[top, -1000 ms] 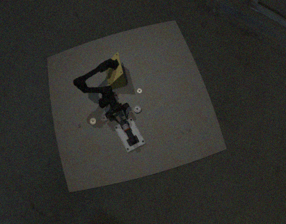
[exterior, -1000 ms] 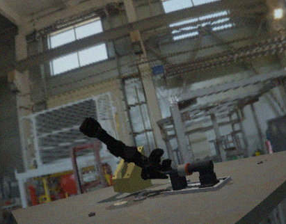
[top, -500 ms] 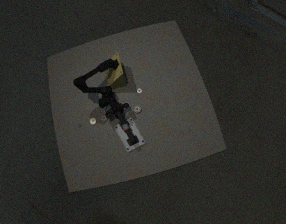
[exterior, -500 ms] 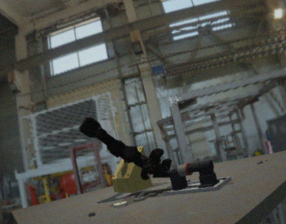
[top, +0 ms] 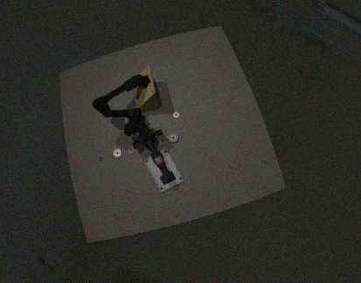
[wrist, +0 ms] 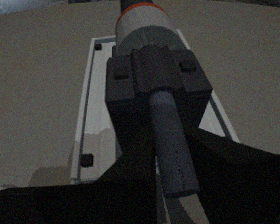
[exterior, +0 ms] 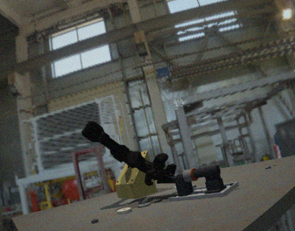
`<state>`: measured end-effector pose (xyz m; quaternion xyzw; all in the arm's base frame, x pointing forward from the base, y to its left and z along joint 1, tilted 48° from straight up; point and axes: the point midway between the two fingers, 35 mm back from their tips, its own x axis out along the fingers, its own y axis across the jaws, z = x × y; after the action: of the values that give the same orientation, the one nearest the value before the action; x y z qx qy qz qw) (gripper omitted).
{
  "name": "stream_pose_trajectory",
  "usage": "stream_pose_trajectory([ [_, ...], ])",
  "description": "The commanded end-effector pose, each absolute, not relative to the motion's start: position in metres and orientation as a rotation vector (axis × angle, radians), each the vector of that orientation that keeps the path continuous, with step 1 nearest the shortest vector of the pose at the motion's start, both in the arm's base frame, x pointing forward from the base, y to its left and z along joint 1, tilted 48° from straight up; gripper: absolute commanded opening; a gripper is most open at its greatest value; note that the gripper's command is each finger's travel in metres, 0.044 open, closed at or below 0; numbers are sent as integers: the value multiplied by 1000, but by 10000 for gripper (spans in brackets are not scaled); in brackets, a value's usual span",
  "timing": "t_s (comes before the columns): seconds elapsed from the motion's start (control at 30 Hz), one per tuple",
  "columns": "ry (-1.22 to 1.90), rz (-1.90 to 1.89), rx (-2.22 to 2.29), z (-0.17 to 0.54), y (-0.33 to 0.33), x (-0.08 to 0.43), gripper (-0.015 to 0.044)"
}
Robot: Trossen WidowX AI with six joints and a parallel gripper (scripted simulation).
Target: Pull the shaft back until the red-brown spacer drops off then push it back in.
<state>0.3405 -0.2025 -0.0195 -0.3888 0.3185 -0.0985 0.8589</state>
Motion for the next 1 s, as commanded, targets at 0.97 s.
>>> stream_pose_trajectory([
  [0.97, 674, -207, -818, -19, -201, 328, 0],
])
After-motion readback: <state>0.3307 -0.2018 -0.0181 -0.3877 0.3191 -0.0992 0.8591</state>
